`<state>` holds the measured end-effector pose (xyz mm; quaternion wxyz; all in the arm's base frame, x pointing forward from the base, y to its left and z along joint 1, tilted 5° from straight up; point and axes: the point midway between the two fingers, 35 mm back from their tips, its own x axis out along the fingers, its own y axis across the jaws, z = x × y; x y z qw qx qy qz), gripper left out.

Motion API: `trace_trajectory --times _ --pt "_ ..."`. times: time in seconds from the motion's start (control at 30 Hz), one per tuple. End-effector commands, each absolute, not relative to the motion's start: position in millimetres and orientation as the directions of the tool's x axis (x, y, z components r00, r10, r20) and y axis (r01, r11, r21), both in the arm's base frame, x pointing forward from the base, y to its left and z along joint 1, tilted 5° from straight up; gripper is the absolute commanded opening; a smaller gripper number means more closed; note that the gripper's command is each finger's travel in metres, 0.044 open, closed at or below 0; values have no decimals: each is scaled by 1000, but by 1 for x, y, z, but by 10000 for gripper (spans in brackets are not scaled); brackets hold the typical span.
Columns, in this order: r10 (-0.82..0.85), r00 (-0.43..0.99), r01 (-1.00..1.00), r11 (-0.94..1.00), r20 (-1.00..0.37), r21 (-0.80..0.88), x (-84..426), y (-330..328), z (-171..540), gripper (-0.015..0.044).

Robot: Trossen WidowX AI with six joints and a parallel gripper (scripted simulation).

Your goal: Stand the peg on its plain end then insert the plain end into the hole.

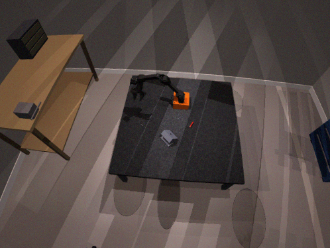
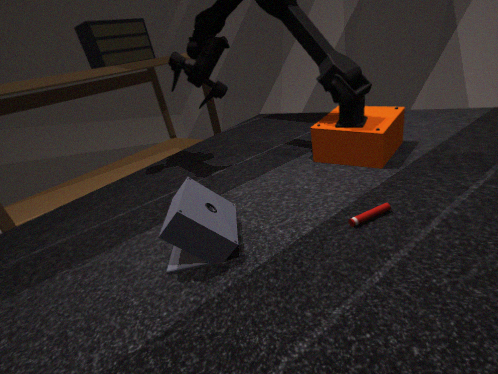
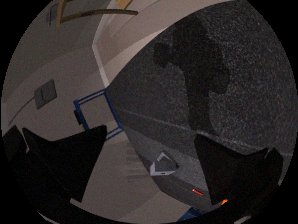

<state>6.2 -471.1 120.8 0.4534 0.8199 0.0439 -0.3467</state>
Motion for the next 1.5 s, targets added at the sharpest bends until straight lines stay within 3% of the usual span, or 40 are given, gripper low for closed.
trace_trajectory --times 0.0,0.73,1.47 --pt "-211 752 462 -508 -624 727 25 -466 121 440" --pt "-15 711 703 19 -703 711 139 -425 117 440" --pt "126 615 609 551 -779 570 231 -361 114 440"
